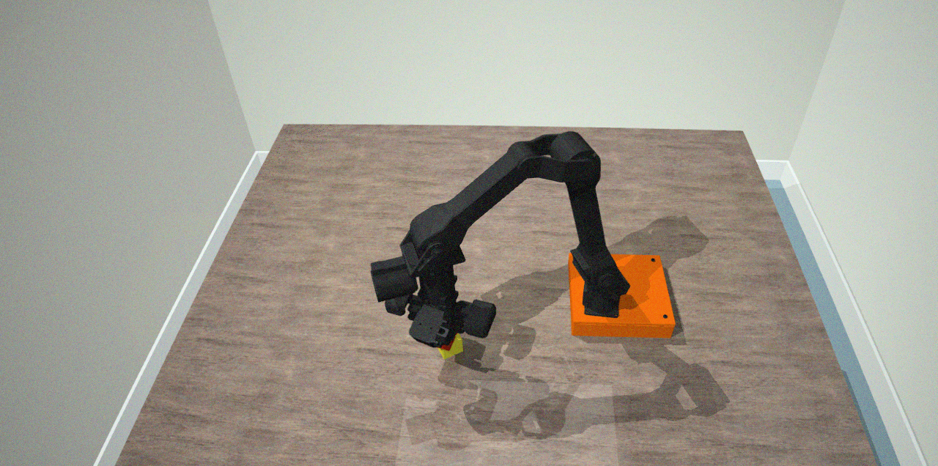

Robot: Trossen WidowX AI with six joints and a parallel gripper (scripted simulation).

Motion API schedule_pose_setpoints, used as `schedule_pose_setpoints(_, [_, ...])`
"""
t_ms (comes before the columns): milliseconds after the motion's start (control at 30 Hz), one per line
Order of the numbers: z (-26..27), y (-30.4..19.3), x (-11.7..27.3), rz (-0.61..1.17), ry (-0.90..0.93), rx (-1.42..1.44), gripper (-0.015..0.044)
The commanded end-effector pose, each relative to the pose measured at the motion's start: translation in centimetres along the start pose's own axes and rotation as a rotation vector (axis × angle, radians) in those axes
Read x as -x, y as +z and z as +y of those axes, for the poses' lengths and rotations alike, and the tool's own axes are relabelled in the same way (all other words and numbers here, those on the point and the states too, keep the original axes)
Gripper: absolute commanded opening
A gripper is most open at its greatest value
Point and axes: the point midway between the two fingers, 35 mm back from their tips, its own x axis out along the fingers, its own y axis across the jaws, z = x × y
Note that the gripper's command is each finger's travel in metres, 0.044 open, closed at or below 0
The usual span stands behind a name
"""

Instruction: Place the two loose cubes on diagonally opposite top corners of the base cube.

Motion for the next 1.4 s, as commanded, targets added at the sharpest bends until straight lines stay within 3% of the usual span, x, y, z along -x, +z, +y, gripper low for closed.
schedule_pose_setpoints(0, [0.0,0.0,-0.1,-0.002,0.003,0.003,0.0105])
schedule_pose_setpoints(100, [0.0,0.0,-0.1,-0.002,0.003,0.003,0.0105])
schedule_pose_setpoints(233, [0.0,0.0,-0.1,-0.002,0.003,0.003,0.0205])
schedule_pose_setpoints(1367, [0.0,0.0,3.3,0.0,0.0,0.0,0.0205])
